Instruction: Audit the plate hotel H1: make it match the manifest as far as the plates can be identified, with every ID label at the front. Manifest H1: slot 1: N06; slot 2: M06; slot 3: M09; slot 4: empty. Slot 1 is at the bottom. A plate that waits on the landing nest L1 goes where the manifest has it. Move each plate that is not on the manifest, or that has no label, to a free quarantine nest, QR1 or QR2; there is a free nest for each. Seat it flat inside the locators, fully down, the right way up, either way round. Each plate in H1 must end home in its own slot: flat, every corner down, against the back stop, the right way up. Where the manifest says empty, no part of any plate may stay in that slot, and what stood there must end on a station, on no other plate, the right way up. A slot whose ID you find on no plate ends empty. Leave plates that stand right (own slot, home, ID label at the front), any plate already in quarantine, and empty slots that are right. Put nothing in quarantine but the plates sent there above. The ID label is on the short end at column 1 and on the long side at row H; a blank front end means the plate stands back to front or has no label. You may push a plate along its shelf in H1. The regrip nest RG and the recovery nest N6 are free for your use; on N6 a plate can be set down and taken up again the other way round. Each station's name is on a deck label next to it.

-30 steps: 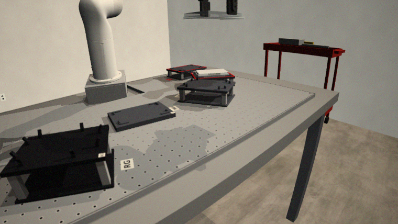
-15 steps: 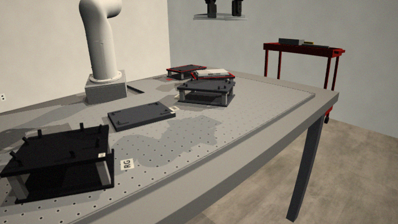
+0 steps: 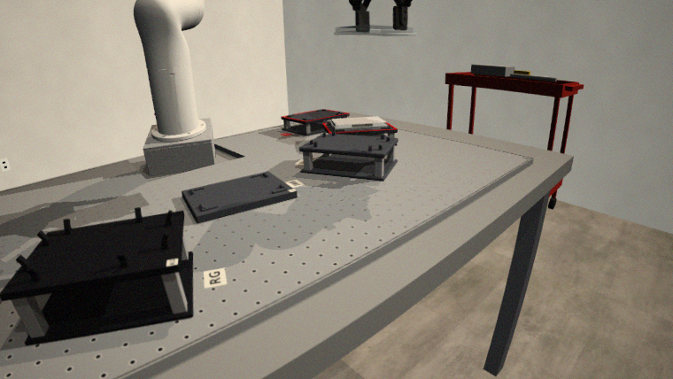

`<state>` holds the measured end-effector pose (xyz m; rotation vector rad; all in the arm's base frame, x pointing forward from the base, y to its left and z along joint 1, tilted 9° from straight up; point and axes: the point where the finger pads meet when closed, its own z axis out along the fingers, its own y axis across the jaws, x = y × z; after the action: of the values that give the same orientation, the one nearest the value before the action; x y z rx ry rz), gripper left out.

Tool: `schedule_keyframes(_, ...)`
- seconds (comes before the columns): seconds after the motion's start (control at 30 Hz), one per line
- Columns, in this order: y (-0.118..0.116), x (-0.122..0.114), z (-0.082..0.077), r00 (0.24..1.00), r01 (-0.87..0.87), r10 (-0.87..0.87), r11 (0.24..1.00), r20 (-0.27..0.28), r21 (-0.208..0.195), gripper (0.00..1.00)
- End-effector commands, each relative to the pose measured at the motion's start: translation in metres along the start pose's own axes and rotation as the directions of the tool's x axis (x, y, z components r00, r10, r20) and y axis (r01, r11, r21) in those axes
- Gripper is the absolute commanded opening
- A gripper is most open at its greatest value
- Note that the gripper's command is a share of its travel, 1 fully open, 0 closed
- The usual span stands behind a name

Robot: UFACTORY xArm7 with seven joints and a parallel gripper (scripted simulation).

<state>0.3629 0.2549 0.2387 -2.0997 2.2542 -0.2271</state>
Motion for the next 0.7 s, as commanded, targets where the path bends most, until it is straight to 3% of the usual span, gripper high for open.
schedule_keyframes(0.0, 0.011, -0.016, -0.002, 1.0, -0.001, 0.001, 1.0, 0.002, 0.004, 0.0)
schedule_keyframes(0.67, 0.08, -0.072, -0.002, 1.0, -0.001, 0.001, 1.0, 0.003, 0.003, 0.0)
